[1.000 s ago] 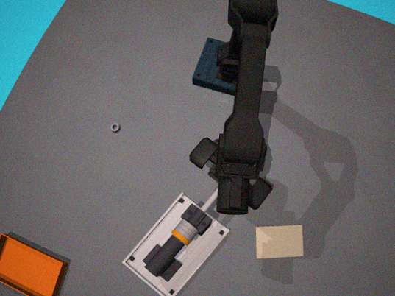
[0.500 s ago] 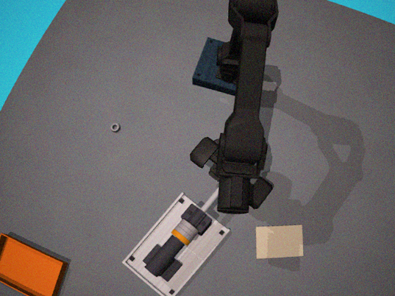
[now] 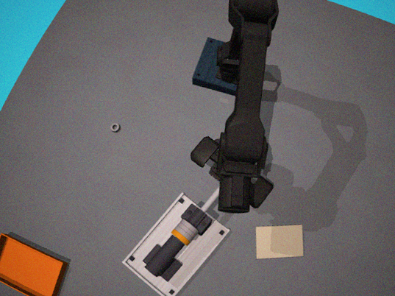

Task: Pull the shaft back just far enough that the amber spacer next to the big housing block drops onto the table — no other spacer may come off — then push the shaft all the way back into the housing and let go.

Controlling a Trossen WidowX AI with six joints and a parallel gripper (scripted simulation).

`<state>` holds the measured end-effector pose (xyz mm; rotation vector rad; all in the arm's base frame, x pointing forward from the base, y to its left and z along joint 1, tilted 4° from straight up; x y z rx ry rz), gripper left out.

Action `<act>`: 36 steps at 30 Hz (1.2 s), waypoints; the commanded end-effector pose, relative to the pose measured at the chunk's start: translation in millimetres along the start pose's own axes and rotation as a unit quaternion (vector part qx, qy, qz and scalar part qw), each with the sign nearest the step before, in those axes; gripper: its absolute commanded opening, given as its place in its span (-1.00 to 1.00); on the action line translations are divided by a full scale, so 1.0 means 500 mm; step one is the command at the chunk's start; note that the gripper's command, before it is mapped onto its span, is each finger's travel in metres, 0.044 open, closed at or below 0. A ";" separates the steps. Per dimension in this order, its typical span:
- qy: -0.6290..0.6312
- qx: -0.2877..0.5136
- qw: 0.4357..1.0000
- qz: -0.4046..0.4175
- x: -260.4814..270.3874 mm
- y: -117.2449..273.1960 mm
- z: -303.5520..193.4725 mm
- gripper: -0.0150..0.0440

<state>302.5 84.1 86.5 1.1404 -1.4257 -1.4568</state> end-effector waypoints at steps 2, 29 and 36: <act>-0.002 -0.002 1.000 -0.001 -0.001 0.000 0.003 -0.49; -0.002 -0.002 1.000 -0.001 -0.001 0.000 0.010 -0.49; -0.002 -0.002 1.000 -0.001 -0.001 0.000 0.011 -0.49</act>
Point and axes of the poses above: the point midway between the two fingers, 35 mm back from their tips, its own y axis back along the fingers, its own x axis across the jaws, z = x × y, the point moved 2 cm from there along y, back along the fingers, and after that the axes turned 3 degrees about y, right-handed, at the moved point
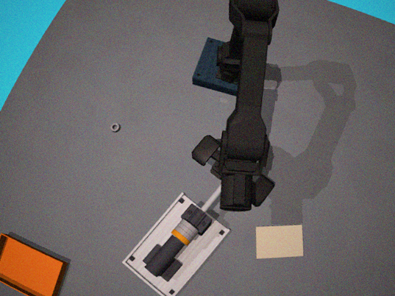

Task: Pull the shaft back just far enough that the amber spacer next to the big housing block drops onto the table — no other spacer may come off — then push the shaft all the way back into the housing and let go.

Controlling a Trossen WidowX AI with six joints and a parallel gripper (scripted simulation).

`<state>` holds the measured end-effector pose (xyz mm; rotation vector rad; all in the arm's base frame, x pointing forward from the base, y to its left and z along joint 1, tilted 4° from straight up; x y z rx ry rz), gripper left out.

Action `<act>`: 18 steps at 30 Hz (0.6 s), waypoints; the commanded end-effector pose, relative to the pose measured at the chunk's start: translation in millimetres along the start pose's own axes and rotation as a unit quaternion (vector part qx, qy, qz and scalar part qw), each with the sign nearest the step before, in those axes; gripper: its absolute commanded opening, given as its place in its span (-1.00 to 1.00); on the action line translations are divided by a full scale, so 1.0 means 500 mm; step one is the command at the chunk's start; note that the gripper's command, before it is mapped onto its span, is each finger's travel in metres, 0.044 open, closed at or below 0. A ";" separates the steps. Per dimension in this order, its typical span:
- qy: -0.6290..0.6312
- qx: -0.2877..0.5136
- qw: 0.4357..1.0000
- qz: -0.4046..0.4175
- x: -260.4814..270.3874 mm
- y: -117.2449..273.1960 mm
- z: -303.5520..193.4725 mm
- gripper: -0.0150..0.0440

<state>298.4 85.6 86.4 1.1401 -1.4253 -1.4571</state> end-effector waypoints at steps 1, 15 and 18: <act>-0.002 -0.002 1.000 -0.001 -0.001 0.000 0.003 -0.49; 0.000 0.000 1.000 0.000 0.000 0.000 0.003 -0.49; 0.000 0.000 1.000 0.000 0.000 0.000 0.003 -0.49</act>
Point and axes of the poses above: the point midway between the two fingers, 35 mm back from their tips, its own y axis back along the fingers, its own x axis across the jaws, z = x × y, the point moved 2 cm from there along y, back along the fingers, and after that the axes turned 3 degrees about y, right-handed, at the moved point
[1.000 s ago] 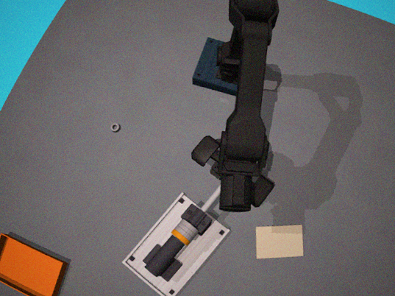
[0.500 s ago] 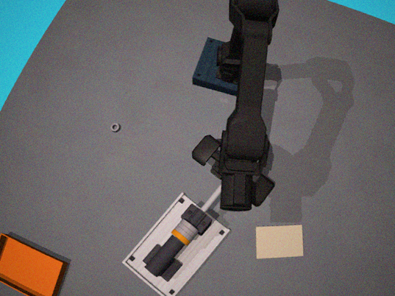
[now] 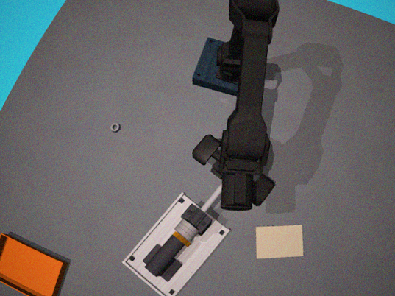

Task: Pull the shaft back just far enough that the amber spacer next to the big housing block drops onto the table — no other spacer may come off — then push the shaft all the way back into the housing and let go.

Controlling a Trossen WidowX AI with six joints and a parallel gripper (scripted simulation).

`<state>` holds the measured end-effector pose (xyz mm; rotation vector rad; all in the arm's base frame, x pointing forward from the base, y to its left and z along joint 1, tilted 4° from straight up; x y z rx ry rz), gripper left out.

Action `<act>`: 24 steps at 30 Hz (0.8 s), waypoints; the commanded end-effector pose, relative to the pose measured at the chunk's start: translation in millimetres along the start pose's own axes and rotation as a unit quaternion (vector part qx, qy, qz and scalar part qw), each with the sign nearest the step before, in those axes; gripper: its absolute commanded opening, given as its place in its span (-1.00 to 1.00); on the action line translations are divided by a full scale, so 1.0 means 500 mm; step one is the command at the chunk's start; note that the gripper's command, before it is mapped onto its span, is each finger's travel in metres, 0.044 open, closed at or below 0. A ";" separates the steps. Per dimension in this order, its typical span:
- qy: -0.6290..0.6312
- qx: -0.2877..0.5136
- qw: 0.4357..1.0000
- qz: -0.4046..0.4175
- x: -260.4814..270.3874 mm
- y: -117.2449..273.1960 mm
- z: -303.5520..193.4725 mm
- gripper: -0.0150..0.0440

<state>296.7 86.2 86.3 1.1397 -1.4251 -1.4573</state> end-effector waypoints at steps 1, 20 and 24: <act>0.000 0.000 1.000 0.000 0.000 0.000 0.000 -0.49; -0.002 -0.001 1.000 -0.001 0.001 0.000 -0.007 -0.49; -0.002 -0.001 1.000 -0.001 0.001 0.001 -0.010 -0.49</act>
Point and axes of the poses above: the point midway between the two fingers, 35 mm back from their tips, its own y axis back along the fingers, its own x axis across the jaws, z = x × y, the point moved 2 cm from there along y, back along the fingers, and after that the axes turned 3 degrees about y, right-handed, at the moved point
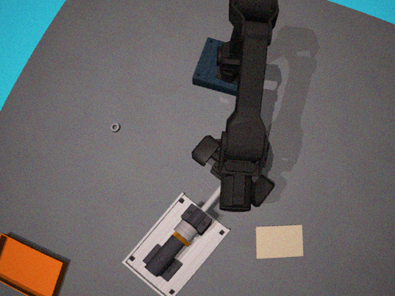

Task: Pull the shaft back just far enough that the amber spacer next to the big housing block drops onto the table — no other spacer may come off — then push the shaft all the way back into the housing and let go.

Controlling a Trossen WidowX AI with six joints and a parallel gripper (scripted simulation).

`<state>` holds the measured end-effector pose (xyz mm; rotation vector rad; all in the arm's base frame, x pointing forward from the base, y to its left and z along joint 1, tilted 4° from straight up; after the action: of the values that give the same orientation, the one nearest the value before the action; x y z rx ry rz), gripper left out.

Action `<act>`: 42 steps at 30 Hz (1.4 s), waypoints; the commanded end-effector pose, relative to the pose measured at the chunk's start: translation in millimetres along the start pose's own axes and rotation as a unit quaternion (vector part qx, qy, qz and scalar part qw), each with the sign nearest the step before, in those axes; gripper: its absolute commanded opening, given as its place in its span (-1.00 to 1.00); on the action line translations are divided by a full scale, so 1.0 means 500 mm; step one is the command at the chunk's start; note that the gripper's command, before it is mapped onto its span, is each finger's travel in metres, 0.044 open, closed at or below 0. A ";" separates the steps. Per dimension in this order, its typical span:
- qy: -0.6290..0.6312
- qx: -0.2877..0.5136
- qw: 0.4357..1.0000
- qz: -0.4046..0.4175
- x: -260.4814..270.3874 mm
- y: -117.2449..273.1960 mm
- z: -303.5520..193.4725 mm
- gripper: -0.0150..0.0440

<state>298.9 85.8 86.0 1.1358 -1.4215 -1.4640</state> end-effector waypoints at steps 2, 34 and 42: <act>0.000 0.002 1.000 0.000 0.002 0.002 -0.007 -0.49; 0.000 0.002 1.000 0.000 0.003 0.002 -0.032 -0.49; 0.000 0.002 1.000 0.000 0.003 0.003 -0.038 -0.49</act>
<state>313.2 80.4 86.5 1.1343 -1.4183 -1.4665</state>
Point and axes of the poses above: the point midway between the two fingers, 35 mm back from their tips, its own y axis back along the fingers, its own x axis across the jaws, z = x × y, the point moved 2 cm from there along y, back along the fingers, and after that the axes turned 3 degrees about y, right-handed, at the moved point
